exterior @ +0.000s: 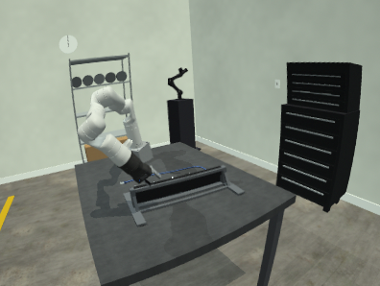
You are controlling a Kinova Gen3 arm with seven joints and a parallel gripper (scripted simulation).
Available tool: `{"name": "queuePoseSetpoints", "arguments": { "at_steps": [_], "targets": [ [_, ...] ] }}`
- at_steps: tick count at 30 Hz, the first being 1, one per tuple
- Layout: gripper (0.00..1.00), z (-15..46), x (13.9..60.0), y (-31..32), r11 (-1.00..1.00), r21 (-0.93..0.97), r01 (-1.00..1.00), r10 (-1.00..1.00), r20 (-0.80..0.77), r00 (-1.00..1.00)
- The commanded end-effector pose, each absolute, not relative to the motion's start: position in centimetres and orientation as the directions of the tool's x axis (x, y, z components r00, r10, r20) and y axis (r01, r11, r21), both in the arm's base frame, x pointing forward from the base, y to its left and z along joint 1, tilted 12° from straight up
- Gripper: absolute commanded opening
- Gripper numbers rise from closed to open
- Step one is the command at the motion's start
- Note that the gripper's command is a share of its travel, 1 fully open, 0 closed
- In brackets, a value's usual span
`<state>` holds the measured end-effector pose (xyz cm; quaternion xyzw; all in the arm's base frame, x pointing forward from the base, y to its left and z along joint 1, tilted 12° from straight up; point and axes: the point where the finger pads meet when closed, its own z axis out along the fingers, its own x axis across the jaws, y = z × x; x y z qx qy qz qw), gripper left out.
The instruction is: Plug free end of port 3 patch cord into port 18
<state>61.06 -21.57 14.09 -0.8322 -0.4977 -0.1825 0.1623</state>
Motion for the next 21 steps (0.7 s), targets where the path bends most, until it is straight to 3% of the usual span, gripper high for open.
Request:
{"name": "queuePoseSetpoints", "arguments": {
  "at_steps": [1, 21],
  "targets": [
    [1.0, 14.3, 61.1, -21.6, -0.452, -0.086, 0.888, 0.77, 0.466, 0.437],
    [1.0, 13.8, 59.6, -21.2, -0.56, -0.115, 0.821, 0.748, 0.356, 0.56]
  ]
}}
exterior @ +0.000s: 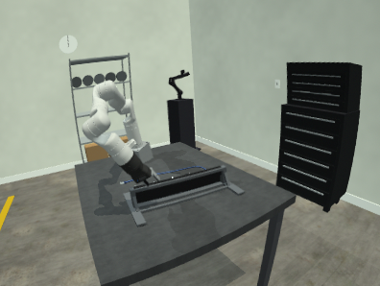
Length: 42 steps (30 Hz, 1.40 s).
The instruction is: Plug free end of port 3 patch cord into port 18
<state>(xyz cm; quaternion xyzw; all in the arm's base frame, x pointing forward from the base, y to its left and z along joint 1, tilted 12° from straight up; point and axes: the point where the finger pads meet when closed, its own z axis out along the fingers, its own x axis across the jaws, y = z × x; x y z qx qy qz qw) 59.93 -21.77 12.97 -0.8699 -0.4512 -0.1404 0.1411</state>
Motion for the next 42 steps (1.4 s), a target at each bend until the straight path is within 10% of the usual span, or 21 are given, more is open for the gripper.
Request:
{"name": "queuePoseSetpoints", "arguments": {
  "at_steps": [1, 42],
  "targets": [
    [1.0, 13.7, 59.4, -21.2, -0.574, -0.116, 0.811, 0.743, 0.342, 0.575],
    [1.0, 13.7, 31.5, -22.7, -0.982, 0.186, 0.037, 0.048, 0.052, 0.998]
  ]
}}
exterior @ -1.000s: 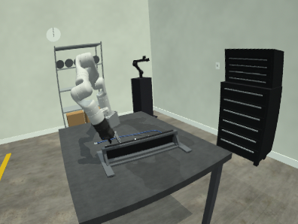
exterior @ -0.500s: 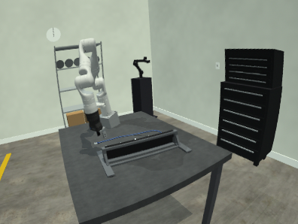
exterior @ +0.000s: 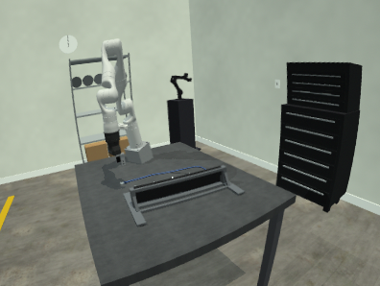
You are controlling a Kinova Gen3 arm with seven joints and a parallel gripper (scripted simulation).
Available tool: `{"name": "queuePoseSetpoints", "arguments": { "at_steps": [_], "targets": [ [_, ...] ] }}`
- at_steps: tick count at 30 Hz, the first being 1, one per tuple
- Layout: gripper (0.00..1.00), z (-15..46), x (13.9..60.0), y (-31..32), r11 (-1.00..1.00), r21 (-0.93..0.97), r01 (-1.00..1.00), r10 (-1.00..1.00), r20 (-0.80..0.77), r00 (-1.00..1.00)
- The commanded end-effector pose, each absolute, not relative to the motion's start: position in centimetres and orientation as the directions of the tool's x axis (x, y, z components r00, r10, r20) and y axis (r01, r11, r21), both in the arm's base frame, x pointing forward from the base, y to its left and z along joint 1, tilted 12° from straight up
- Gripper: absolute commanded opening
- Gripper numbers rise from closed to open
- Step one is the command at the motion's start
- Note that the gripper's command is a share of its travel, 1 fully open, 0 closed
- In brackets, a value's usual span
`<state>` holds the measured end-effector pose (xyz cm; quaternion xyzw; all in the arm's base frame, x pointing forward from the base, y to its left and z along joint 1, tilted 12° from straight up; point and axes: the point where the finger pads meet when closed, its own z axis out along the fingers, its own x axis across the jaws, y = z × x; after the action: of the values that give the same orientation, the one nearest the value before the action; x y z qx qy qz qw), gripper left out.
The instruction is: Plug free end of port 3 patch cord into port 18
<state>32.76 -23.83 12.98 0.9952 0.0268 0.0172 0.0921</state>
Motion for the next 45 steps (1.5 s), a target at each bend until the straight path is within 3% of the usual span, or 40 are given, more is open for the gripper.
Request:
{"name": "queuePoseSetpoints", "arguments": {
  "at_steps": [1, 14, 28, 29, 45],
  "targets": [
    [1.0, 13.7, 30.8, -22.5, -0.982, 0.188, 0.021, 0.032, 0.057, 0.998],
    [1.0, 12.9, 26.2, -20.9, -0.978, 0.191, -0.088, -0.071, 0.096, 0.993],
    [1.0, 12.8, 25.5, -20.5, -0.976, 0.189, -0.105, -0.087, 0.103, 0.991],
    [0.0, 12.8, 25.5, -20.5, -0.976, 0.189, -0.105, -0.087, 0.103, 0.991],
    [0.0, 12.8, 25.5, -20.5, -0.976, 0.189, -0.105, -0.087, 0.103, 0.991]
  ]
}}
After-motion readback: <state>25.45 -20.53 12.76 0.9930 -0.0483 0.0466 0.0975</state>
